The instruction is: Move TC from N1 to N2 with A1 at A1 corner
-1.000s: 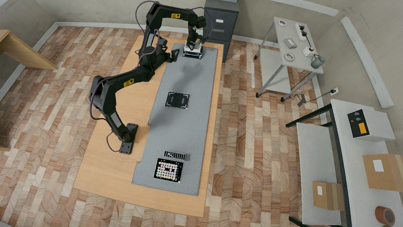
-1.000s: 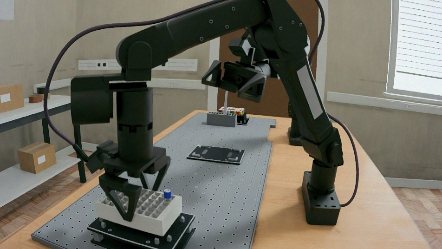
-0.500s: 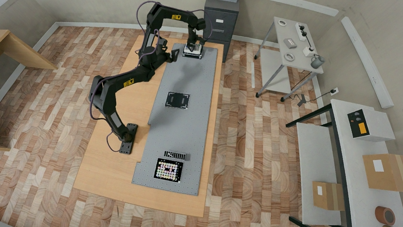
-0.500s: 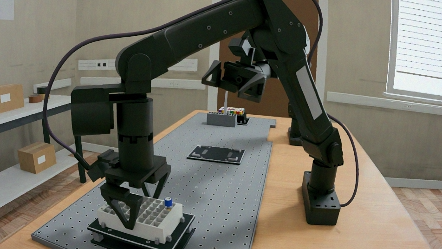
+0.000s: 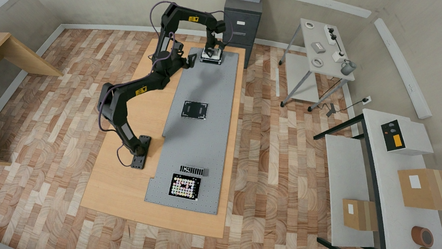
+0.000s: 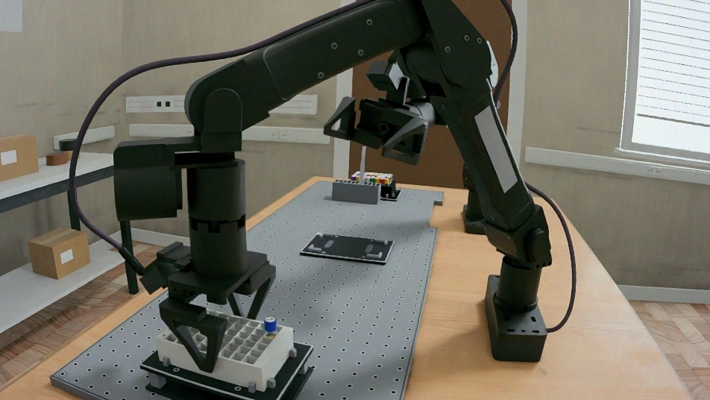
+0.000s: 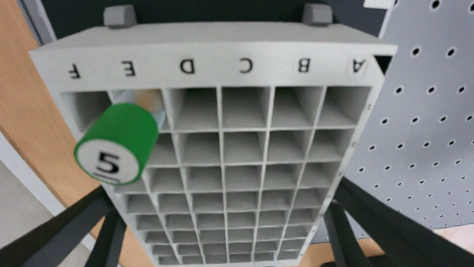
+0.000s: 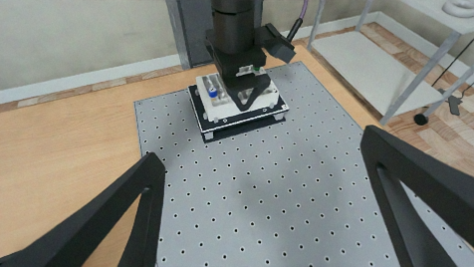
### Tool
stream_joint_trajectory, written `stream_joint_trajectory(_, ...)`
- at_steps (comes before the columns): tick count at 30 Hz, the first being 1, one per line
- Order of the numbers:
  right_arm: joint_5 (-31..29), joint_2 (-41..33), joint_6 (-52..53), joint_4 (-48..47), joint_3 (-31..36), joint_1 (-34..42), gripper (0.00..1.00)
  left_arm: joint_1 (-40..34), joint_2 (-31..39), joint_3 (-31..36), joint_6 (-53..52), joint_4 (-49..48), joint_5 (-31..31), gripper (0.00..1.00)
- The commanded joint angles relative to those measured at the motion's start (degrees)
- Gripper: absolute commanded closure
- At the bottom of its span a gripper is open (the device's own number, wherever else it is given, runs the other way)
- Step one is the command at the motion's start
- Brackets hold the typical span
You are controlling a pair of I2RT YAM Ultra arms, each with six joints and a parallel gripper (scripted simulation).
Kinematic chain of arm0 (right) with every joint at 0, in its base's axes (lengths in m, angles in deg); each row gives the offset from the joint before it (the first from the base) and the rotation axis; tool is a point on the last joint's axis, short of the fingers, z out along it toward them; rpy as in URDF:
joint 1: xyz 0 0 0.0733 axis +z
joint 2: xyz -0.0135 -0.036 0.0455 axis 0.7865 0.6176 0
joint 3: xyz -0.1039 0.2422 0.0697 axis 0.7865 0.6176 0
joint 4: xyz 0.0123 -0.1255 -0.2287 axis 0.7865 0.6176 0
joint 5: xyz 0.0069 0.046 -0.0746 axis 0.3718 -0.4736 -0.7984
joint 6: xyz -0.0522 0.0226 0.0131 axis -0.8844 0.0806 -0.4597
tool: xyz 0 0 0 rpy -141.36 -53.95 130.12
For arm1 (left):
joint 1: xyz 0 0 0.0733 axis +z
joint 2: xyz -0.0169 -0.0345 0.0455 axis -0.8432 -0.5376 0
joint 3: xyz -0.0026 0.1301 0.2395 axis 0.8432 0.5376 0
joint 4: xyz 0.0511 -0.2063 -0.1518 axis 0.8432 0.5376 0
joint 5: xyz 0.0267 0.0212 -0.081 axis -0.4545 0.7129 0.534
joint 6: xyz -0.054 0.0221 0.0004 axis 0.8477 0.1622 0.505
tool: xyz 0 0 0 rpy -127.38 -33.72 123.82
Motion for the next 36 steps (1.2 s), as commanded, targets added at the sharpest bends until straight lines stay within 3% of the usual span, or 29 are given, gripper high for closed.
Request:
stream_joint_trajectory(1, 0.6, -1.13, -0.34, -0.31, -1.57, -0.2, 0.0, -0.63, 2.18, -1.07, 0.73, -0.19, 0.26, 0.0)
stream_joint_trajectory(17, 0.6, -1.13, -0.34, -0.31, -1.57, -0.2, 0.0, -0.23, 3.02, -4.99, 0.33, 5.35, 0.19, 0.0)
stream_joint_trajectory(27, 0.6, -1.13, -0.34, -0.31, -1.57, -0.2, 0.0, 0.06, 0.9, -13.71, -0.26, 15.05, 0.17, 0.0)
stream_joint_trajectory(36, 0.6, -1.13, -0.34, -0.31, -1.57, -0.2, 0.0, 0.38, 2.11, -11.99, 2.85, 10.01, 1.32, 0.0)
